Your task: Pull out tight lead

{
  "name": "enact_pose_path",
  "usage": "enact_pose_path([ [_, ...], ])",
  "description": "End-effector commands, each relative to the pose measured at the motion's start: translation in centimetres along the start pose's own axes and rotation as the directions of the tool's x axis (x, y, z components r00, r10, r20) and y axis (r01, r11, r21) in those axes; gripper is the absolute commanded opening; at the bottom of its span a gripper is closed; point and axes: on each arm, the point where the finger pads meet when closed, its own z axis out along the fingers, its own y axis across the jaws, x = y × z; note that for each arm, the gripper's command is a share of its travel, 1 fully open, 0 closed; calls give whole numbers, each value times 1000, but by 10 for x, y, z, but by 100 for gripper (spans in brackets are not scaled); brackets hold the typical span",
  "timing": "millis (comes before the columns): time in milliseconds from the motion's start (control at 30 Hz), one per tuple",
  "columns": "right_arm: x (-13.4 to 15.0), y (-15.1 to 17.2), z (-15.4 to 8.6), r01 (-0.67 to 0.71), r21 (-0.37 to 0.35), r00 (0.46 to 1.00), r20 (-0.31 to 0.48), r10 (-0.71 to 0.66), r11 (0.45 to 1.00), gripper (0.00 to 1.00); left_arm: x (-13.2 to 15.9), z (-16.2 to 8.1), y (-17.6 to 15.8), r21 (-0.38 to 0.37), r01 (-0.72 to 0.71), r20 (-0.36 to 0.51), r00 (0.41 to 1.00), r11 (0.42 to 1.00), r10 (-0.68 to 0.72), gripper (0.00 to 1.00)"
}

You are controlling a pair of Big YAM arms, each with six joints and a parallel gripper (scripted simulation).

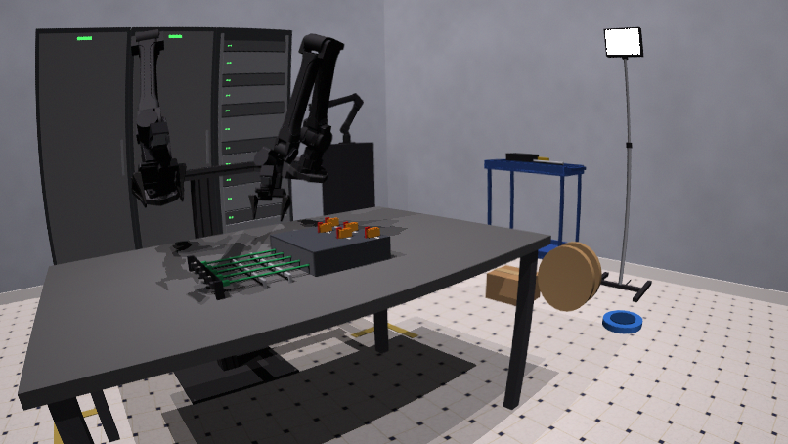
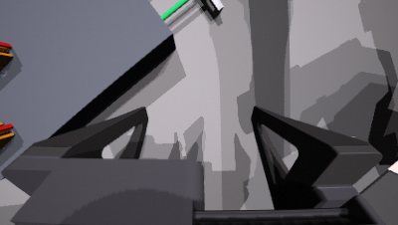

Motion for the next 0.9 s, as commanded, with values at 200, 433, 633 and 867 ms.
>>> enact_pose_path([
  [200, -4, -1, -1, 1, 2, 1000, 9, -1, 1000, 100, -1, 0, -1, 2, 1, 4, 1000, 1000, -1, 100],
  [433, -4, -1, -1, 1, 2, 1000, 9, -1, 1000, 100, -1, 0, -1, 2, 1, 4, 1000, 1000, -1, 100],
  [633, 2, 11, -5, 25, -14, 1000, 12, -25, 1000, 100, -6, -4, -6, 11, -29, 13, 999, 1000, 29, 100],
  [867, 39, 85, -9, 73, -100, 997, -30, -76, 992, 100, -50, -32, -19, 14, -106, 98, 990, 994, 104, 100],
])
